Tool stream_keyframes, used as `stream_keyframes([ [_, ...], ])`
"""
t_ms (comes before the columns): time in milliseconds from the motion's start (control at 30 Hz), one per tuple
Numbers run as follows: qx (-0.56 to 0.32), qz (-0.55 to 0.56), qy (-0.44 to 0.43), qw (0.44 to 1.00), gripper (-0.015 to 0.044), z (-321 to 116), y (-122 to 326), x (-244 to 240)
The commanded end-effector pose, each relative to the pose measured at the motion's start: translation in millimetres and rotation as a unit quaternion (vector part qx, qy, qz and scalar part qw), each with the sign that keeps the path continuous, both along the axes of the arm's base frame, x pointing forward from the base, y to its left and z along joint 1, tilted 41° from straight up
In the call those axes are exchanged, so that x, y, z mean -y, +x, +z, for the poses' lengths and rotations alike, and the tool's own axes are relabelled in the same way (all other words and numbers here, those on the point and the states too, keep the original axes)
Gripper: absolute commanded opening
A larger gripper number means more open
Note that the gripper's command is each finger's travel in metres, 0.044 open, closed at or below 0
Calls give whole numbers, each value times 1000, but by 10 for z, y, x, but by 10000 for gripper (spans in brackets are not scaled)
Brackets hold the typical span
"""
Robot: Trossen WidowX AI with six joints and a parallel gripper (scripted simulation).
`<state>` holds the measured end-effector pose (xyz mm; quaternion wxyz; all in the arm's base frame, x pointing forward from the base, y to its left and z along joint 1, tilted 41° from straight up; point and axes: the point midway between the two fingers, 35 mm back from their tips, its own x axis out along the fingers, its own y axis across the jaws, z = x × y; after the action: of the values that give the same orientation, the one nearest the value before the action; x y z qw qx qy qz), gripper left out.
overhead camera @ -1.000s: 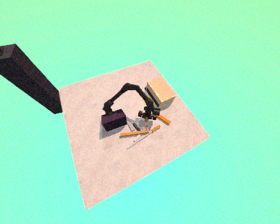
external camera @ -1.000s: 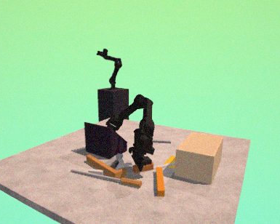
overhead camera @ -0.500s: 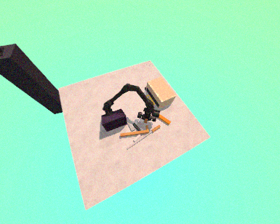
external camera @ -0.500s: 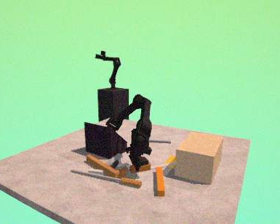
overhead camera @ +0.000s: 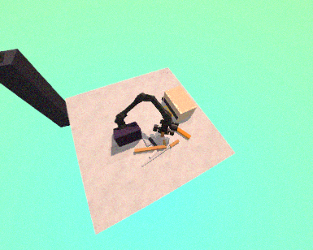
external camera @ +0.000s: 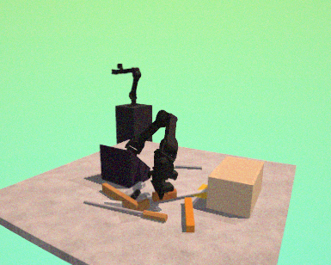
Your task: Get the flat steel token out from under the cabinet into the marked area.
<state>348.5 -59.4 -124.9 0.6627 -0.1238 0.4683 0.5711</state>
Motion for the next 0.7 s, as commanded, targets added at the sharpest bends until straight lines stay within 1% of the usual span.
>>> stream_keyframes([
  [0,7,-3,1,1000,0,62,11,19],
  [667,8,-1,2,1000,0,157,-69,-85],
])
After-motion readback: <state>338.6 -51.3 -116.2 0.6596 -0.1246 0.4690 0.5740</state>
